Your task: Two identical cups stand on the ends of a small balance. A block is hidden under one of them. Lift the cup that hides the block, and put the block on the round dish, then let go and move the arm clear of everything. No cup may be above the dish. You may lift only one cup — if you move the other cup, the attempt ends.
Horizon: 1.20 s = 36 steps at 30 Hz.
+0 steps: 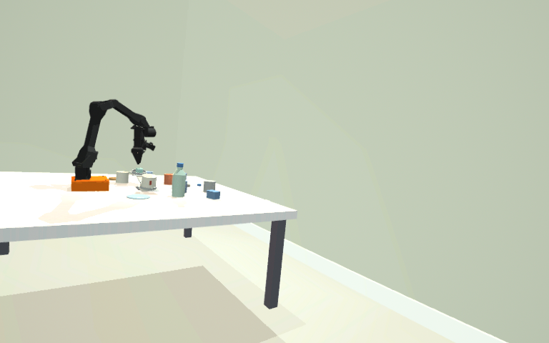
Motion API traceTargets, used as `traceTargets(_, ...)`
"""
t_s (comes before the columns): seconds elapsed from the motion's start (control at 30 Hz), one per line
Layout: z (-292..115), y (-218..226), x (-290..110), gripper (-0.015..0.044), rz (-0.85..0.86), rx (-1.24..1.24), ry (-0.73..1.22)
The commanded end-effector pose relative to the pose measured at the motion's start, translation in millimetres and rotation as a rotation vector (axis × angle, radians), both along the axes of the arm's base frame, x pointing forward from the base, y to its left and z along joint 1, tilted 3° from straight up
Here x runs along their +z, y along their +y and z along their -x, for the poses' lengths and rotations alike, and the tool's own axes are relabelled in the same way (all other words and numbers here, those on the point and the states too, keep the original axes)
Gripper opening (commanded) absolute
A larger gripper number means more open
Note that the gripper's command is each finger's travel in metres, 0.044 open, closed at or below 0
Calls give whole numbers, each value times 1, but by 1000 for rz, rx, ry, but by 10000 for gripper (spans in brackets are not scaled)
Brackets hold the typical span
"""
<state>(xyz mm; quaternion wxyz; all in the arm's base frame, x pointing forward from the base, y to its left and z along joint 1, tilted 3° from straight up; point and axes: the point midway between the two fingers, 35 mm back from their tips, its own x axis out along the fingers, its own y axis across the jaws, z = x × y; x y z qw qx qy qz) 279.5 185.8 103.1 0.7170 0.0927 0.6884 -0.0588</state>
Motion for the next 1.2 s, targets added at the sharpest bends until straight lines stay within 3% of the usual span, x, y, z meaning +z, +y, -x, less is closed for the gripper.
traceTargets(0.0, -1, -3, 1, 260, -1, -119, 9)
traceTargets(0.93, -3, -24, 7, 260, 30, -1081, 65)
traceTargets(1.17, -3, -25, 7, 260, 32, -1132, 66)
